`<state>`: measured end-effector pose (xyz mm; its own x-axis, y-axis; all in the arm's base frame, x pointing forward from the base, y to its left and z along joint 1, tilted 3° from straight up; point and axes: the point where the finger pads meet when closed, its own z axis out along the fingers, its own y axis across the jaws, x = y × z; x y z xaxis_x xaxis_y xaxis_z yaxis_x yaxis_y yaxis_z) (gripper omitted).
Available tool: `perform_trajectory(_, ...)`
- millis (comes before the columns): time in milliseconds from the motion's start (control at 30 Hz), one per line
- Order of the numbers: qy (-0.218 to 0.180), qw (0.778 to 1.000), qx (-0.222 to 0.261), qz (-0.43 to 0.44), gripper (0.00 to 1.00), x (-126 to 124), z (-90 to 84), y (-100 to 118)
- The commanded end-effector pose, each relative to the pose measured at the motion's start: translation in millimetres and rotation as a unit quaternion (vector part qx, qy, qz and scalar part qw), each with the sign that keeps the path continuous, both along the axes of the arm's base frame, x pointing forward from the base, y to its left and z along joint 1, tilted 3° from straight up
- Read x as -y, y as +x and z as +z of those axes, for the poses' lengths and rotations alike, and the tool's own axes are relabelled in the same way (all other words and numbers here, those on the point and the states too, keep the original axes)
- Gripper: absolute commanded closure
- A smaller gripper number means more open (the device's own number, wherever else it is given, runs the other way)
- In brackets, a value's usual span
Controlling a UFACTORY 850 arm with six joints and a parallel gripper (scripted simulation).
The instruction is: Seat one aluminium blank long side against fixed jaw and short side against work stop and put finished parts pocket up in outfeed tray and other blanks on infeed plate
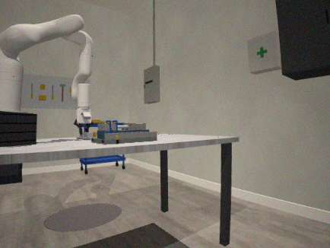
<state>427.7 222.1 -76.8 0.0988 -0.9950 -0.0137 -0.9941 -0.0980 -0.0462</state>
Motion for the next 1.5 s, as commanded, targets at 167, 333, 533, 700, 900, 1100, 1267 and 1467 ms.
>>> perform_trajectory(167,0.0,1.0,0.001,0.0,1.0,-0.4,0.5,0.7)
perform_trajectory(333,0.0,1.0,0.001,0.0,1.0,-0.4,0.5,0.7)
perform_trajectory(533,0.0,1.0,0.001,0.0,1.0,-0.4,0.5,0.7)
perform_trajectory(700,0.0,1.0,0.001,0.0,1.0,-0.4,0.5,0.7)
perform_trajectory(900,0.0,1.0,0.001,0.0,1.0,-0.4,0.9,0.7)
perform_trajectory(1100,0.001,1.0,0.001,0.0,1.0,-0.1,8.7,0.2)
perform_trajectory(1267,0.002,1.0,0.0,0.0,1.0,0.4,21.6,-0.7)
perform_trajectory(1467,0.004,1.0,0.0,0.0,1.0,1.9,45.3,-2.6)
